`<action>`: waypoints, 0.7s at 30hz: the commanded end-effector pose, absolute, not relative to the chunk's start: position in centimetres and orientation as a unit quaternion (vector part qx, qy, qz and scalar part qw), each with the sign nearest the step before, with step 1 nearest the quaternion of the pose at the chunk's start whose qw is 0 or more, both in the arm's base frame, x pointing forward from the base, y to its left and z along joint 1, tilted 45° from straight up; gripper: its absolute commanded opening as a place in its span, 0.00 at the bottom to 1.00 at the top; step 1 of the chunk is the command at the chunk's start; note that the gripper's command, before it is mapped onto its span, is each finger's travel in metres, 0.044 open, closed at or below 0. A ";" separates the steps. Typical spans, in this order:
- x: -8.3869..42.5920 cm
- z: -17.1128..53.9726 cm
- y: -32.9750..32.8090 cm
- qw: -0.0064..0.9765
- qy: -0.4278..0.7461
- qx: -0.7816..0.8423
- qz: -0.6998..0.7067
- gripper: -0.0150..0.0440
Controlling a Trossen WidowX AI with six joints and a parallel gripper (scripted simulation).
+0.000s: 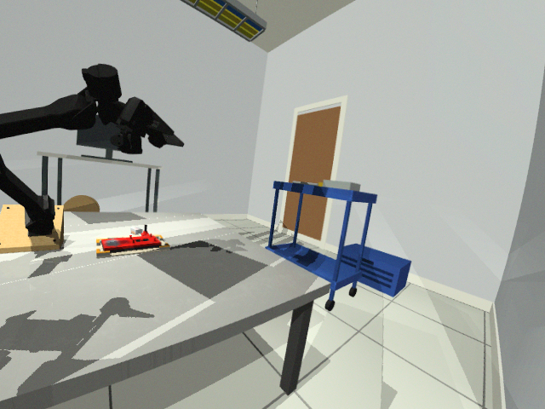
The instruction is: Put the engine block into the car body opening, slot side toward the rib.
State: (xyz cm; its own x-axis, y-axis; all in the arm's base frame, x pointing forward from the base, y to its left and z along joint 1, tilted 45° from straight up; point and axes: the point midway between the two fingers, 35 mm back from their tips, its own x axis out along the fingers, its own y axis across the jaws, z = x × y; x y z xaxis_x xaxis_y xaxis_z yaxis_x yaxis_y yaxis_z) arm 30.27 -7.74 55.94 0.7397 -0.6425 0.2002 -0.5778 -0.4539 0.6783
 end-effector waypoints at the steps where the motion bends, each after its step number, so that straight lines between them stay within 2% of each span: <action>1: 33.9 52.6 -6.4 0.422 -0.313 0.846 -0.091 1.00; 11: 39.9 45.3 -2.8 0.513 -0.209 0.812 -0.181 1.00; 21: 43.9 37.0 1.5 0.586 -0.094 0.760 -0.266 1.00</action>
State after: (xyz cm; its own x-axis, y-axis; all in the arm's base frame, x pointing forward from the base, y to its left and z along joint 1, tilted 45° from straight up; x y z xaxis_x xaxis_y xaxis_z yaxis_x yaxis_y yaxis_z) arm 42.56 0.09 40.33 0.8542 -0.4743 -0.2131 0.0497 -0.3334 0.9415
